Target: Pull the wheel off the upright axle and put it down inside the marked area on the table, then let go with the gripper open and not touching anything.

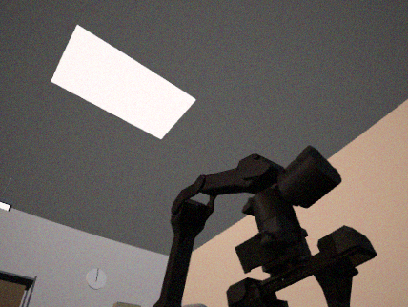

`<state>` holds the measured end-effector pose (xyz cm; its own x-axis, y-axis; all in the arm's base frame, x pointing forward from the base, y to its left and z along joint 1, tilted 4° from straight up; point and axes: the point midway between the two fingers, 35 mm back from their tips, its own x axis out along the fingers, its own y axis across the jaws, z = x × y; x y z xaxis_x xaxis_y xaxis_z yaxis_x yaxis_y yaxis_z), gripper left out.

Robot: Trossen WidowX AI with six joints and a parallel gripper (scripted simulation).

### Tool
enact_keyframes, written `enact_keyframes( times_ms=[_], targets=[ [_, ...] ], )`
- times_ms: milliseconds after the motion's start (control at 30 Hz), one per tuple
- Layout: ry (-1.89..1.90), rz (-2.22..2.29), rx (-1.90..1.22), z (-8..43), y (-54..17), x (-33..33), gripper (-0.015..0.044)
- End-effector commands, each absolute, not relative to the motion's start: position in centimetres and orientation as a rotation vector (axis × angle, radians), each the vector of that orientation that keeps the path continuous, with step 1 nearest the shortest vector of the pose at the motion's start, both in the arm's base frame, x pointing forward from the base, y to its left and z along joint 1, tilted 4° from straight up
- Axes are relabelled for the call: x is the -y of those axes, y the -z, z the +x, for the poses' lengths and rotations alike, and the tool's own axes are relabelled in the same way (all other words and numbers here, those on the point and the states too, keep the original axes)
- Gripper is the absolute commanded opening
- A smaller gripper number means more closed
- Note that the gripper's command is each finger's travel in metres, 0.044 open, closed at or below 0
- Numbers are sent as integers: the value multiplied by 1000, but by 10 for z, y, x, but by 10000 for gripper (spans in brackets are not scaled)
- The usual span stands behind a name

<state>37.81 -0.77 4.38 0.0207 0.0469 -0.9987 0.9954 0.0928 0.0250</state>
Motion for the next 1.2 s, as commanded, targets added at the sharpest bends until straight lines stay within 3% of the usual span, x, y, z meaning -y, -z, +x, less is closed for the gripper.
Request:
enact_keyframes(
  times_ms=[0,667,767,1067,1167],
  targets=[
    [1111,1191,-1283,370,-42,7,300],
    [1111,1191,-1284,371,33,4,300],
    [1116,1181,-1288,370,31,5,221],
    [1116,1181,-1288,370,31,5,161],
    [1116,1181,-1288,370,30,5,83]
  ],
)
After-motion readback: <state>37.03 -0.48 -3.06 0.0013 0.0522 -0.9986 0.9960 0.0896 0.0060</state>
